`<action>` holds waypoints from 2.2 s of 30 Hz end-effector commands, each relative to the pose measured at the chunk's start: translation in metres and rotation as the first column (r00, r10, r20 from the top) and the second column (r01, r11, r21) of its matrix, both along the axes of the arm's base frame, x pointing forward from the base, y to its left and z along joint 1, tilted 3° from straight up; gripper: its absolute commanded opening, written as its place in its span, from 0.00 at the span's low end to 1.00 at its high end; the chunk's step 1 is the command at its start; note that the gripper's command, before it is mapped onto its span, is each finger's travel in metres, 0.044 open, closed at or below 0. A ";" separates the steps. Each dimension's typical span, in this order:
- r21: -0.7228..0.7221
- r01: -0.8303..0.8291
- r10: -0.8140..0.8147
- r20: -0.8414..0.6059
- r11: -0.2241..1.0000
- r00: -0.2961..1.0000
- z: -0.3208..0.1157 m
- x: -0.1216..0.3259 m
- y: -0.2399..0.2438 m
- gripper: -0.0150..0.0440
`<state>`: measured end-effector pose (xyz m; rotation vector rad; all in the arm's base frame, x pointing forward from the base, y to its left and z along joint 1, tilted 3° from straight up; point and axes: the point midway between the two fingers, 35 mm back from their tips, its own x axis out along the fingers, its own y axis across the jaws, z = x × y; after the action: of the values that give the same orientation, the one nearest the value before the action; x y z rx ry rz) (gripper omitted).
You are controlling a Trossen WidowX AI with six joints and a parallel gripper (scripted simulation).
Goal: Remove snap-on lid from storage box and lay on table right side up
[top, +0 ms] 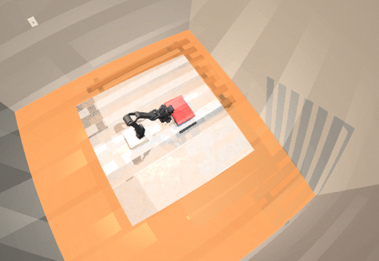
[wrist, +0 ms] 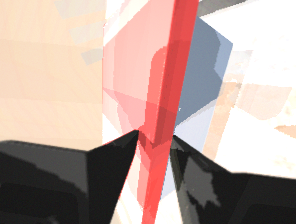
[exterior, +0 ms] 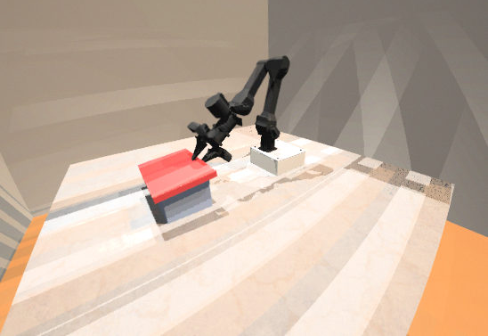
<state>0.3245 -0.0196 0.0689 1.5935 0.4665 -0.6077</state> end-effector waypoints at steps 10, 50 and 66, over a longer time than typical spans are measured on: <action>0.000 0.000 0.000 0.000 1.000 1.000 0.000 0.001 0.000 0.25; 0.000 -0.001 0.001 0.001 1.000 1.000 0.002 0.004 -0.001 0.25; 0.000 -0.001 0.001 0.002 1.000 1.000 0.023 0.006 -0.002 0.25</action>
<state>0.3285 -0.0213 0.0848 1.5926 0.4722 -0.6164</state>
